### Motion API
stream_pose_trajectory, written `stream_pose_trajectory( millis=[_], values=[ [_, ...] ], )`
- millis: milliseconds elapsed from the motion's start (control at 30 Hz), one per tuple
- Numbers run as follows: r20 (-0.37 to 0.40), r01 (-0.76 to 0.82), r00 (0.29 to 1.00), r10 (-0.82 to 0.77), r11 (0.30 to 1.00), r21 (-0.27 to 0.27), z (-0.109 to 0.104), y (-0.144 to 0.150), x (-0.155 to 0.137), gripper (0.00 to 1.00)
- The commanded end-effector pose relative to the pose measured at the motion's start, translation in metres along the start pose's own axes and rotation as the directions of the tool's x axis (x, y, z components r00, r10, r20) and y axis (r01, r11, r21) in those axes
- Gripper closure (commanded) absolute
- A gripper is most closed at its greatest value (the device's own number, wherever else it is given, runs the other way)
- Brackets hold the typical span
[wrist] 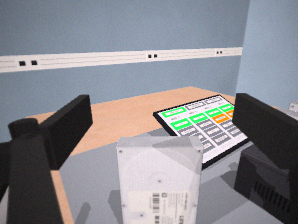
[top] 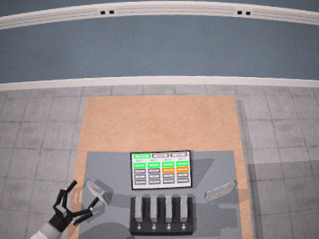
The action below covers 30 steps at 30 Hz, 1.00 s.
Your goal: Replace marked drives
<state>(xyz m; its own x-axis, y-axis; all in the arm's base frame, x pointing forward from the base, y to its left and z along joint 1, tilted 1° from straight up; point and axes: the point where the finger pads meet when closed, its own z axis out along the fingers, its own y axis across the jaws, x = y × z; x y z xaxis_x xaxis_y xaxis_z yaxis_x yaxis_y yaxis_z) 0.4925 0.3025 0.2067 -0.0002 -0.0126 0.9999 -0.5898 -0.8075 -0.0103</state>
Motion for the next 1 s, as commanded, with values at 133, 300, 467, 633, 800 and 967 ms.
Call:
stream_pose_trajectory(
  millis=[133,300,467,633,800,967],
  values=[
    [0.000,-0.001,1.000,0.001,1.000,0.000,0.000,0.000,0.016,0.11],
    [0.000,-0.001,1.000,0.001,1.000,0.000,0.000,0.000,0.022,0.11],
    [0.000,-0.001,1.000,0.001,1.000,0.000,0.000,0.000,0.026,0.11],
    [0.000,-0.001,1.000,0.001,1.000,0.000,0.000,0.000,0.027,0.11],
    [0.000,-0.001,1.000,0.001,1.000,0.000,0.000,0.000,0.027,0.11],
    [0.018,0.000,1.000,0.000,1.000,-0.002,0.000,0.000,0.027,0.11]
  ],
)
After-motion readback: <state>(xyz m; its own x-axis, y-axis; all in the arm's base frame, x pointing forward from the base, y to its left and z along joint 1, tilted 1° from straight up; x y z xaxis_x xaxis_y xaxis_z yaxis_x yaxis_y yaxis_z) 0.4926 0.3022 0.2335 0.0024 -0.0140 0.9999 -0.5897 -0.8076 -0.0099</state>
